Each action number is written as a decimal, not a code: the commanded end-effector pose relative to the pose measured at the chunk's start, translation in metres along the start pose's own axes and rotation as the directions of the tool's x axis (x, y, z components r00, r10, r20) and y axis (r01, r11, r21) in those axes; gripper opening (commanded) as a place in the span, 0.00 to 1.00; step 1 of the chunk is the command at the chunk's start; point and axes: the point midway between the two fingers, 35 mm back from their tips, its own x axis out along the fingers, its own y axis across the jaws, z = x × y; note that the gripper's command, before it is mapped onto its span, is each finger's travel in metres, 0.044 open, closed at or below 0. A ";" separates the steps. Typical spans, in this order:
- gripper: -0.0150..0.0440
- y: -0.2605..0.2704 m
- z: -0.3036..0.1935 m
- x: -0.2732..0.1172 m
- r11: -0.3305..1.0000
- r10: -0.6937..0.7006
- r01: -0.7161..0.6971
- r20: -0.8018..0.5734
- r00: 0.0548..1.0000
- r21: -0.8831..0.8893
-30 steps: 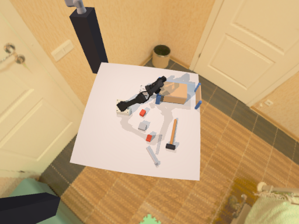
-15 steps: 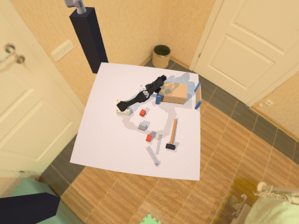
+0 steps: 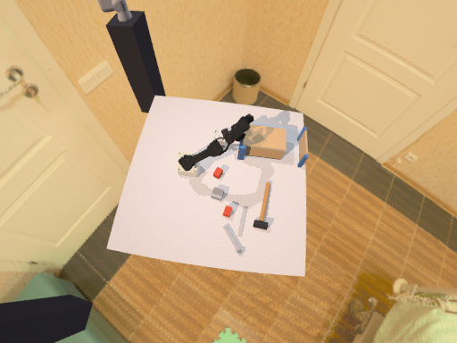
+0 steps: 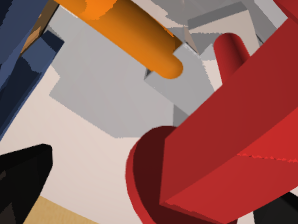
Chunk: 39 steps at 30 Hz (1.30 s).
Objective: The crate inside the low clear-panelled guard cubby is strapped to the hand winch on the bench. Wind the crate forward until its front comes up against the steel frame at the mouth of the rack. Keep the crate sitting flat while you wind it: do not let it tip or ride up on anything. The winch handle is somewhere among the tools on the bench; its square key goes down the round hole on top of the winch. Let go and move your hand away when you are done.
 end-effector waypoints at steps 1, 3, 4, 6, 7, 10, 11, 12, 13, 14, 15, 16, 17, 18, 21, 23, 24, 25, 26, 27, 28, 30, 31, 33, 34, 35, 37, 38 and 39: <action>1.00 0.004 0.002 -0.003 1.000 0.009 -0.009 -0.002 1.000 0.015; 1.00 0.004 -0.005 -0.017 1.000 0.007 -0.007 -0.002 1.000 0.011; 1.00 0.004 -0.010 -0.027 1.000 0.006 -0.006 -0.003 1.000 0.009; 1.00 0.001 -0.021 -0.050 1.000 0.003 -0.003 -0.003 1.000 0.003; 1.00 -0.001 -0.025 -0.057 1.000 0.001 -0.001 -0.003 1.000 0.001; 1.00 -0.001 -0.026 -0.060 1.000 0.001 -0.001 -0.003 1.000 0.001; 1.00 -0.001 -0.026 -0.060 1.000 0.001 -0.001 -0.003 1.000 0.001; 1.00 -0.003 -0.027 -0.062 1.000 0.001 -0.001 -0.003 1.000 0.001; 1.00 -0.006 -0.028 -0.066 1.000 0.001 -0.001 -0.004 1.000 0.000; 1.00 -0.010 -0.030 -0.072 1.000 0.000 0.000 -0.004 1.000 0.000; 1.00 -0.016 -0.032 -0.079 1.000 0.000 0.000 -0.004 1.000 0.000; 1.00 -0.023 -0.035 -0.088 1.000 0.000 0.000 -0.004 1.000 0.000; 1.00 -0.030 -0.038 -0.095 1.000 -0.001 0.001 -0.004 1.000 0.000; 1.00 -0.036 -0.040 -0.102 1.000 -0.001 0.001 -0.004 1.000 -0.001; 1.00 -0.042 -0.042 -0.108 1.000 -0.002 0.002 -0.004 1.000 -0.001; 1.00 -0.037 -0.044 -0.104 1.000 0.007 -0.007 0.006 1.000 -0.008; 1.00 -0.041 -0.051 -0.102 1.000 0.002 -0.002 0.028 1.000 -0.009; 1.00 -0.048 -0.062 -0.098 1.000 -0.005 0.006 0.067 0.998 -0.009; 1.00 -0.057 -0.074 -0.093 1.000 -0.011 0.012 0.116 0.993 -0.010; 1.00 -0.066 -0.086 -0.089 1.000 -0.013 0.015 0.166 0.986 -0.009; 1.00 -0.075 -0.098 -0.084 1.000 -0.012 0.014 0.216 0.976 -0.009; 1.00 -0.095 -0.118 -0.074 1.000 0.001 0.002 0.316 0.949 -0.010; 1.00 -0.103 -0.126 -0.069 1.000 0.010 -0.006 0.357 0.934 -0.012; 1.00 -0.109 -0.131 -0.066 1.000 0.019 -0.015 0.388 0.921 -0.013; 1.00 -0.109 -0.131 -0.066 1.000 0.019 -0.015 0.388 0.921 -0.013; 1.00 -0.109 -0.131 -0.066 1.000 0.019 -0.015 0.388 0.921 -0.013; 1.00 -0.109 -0.131 -0.066 1.000 0.019 -0.015 0.388 0.921 -0.013; 1.00 -0.109 -0.131 -0.066 1.000 0.019 -0.015 0.388 0.921 -0.013; 1.00 -0.109 -0.131 -0.066 1.000 0.019 -0.015 0.388 0.921 -0.013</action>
